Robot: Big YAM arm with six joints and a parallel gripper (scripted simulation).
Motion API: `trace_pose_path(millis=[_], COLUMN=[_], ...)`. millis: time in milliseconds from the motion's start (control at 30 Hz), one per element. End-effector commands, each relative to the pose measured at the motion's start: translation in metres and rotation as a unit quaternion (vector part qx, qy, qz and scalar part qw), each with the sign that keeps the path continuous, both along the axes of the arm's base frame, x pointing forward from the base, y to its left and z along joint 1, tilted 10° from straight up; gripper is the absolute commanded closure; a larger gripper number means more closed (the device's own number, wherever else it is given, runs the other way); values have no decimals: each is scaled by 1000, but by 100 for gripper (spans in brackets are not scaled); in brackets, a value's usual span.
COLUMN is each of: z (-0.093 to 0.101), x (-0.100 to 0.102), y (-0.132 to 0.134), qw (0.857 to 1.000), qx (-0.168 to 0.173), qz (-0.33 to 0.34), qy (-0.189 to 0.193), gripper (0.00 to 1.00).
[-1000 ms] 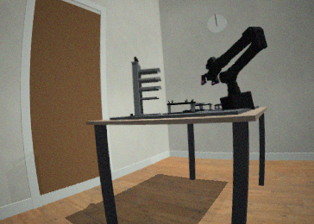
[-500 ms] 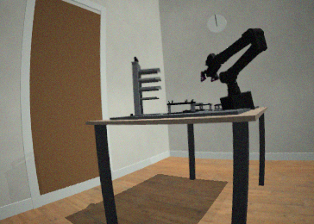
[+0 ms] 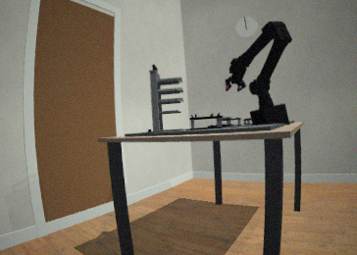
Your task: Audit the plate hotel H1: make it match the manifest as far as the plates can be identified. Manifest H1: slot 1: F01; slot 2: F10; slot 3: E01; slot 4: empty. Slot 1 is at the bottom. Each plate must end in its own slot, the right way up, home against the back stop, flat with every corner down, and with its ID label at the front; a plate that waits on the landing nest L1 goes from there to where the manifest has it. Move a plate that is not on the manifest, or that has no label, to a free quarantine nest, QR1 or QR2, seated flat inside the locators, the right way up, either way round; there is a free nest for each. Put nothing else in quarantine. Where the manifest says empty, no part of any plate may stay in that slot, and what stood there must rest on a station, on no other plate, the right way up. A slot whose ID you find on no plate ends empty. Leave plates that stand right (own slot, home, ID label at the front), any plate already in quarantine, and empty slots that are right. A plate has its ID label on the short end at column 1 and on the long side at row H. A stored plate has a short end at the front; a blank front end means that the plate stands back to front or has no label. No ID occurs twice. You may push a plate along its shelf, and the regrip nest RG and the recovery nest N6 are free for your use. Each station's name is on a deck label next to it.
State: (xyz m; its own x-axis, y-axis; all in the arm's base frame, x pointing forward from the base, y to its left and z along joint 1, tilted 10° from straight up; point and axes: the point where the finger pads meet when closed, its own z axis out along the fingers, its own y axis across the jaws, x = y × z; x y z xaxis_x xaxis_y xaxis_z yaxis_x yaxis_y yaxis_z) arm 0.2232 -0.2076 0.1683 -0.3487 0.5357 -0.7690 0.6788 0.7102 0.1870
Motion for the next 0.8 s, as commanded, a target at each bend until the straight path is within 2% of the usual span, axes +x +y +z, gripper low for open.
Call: trace_pose_path(millis=[0, 233, 467, 533, 767], z=[36, 33, 30, 30, 28], x=[7, 25, 47, 47, 66], y=[-15, -33, -46, -46, -62], qw=[1000, 998, 988, 988, 972], qx=[-18, 39, 94, 94, 148], qz=[1, 16, 40, 40, 56], qy=[-4, 55, 114, 114, 172], gripper=[0, 0, 0, 0, 0])
